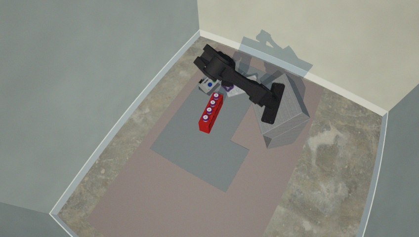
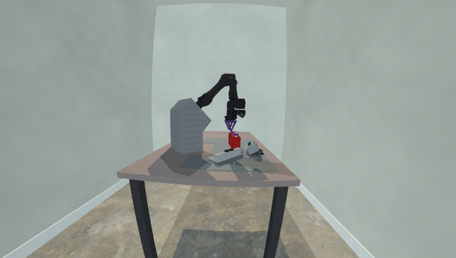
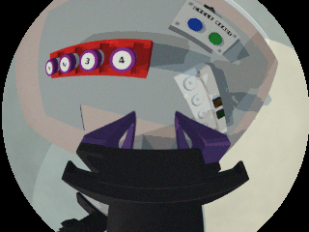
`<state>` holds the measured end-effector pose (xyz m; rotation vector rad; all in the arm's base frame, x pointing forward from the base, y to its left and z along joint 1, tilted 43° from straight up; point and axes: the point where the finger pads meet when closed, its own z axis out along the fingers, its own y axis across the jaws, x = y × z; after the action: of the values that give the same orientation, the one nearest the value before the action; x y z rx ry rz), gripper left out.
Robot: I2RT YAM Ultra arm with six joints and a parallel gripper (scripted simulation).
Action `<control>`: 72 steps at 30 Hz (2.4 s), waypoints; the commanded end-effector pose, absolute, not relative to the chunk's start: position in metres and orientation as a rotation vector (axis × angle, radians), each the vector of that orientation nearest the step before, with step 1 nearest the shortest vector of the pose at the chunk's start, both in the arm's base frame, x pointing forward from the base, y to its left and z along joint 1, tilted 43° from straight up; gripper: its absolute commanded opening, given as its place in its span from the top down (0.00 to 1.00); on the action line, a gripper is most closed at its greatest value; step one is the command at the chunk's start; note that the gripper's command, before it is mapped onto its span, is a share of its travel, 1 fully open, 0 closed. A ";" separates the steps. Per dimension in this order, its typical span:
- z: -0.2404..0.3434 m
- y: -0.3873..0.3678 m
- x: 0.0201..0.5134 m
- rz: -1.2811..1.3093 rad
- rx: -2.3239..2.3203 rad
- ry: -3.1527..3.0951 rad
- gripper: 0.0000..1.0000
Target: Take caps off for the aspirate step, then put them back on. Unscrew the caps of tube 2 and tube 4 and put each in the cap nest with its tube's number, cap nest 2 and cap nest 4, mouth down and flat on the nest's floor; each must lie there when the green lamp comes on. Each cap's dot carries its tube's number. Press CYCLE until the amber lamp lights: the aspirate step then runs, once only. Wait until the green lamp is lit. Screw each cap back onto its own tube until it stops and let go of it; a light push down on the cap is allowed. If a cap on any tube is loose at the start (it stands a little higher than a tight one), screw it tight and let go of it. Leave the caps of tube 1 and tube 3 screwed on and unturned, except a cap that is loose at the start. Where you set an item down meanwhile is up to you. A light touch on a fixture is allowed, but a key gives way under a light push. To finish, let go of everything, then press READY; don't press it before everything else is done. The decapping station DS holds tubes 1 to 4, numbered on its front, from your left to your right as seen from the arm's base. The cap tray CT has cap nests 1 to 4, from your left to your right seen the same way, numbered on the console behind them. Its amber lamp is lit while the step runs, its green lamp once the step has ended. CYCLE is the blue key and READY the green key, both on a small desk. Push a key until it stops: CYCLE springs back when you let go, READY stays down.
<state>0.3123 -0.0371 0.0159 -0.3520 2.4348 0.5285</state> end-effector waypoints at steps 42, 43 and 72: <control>0.104 0.092 0.319 1.078 1.671 2.217 0.51; 0.104 0.092 0.319 1.078 1.671 2.217 0.51; 0.083 0.115 0.338 1.114 1.878 2.111 0.51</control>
<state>0.3278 0.1162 0.0784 1.9057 2.1494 1.0946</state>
